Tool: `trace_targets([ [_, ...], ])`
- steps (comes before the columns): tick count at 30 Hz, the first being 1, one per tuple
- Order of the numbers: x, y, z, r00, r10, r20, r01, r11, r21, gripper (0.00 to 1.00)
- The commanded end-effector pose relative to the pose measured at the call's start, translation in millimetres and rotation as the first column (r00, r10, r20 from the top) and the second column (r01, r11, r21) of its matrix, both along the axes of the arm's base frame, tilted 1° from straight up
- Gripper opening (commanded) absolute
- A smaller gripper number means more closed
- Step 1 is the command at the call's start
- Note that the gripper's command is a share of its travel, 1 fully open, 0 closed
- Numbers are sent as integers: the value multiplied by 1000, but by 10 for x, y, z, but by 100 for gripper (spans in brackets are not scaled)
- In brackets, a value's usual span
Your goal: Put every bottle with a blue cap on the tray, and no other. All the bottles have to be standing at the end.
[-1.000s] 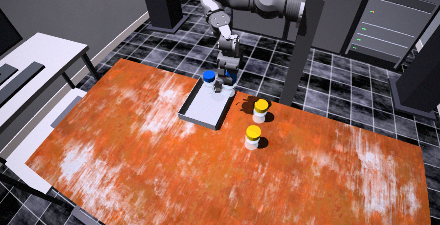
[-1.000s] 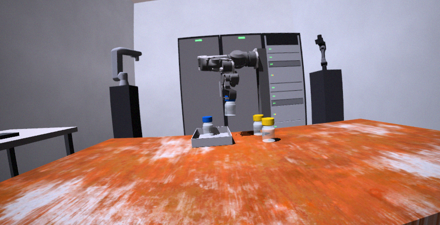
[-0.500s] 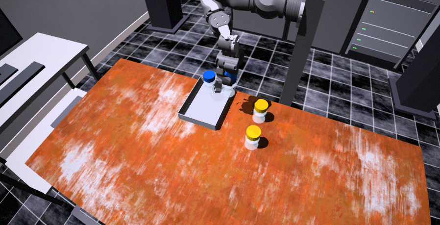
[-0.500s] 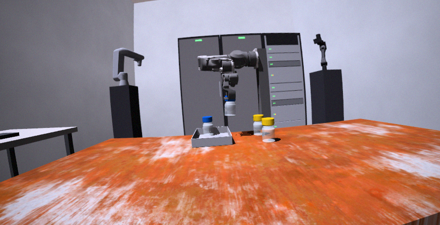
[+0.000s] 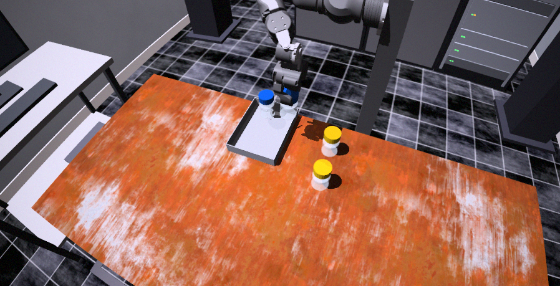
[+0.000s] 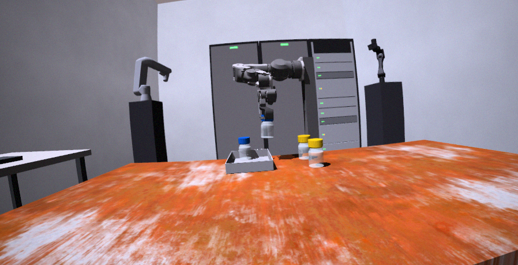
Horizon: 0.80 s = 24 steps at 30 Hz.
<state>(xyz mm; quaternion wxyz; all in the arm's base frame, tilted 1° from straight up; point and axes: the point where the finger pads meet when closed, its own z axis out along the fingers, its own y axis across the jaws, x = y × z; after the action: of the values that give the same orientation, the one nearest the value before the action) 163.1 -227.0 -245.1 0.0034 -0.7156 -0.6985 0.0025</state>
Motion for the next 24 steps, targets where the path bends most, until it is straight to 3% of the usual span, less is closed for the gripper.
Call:
trace_targets([
  [1, -5, 2, -14, 1000, 7, 11, -7, 1000, 9, 0],
  [24, -523, -358, -281, 1000, 1, 12, -1, 1000, 8, 0],
])
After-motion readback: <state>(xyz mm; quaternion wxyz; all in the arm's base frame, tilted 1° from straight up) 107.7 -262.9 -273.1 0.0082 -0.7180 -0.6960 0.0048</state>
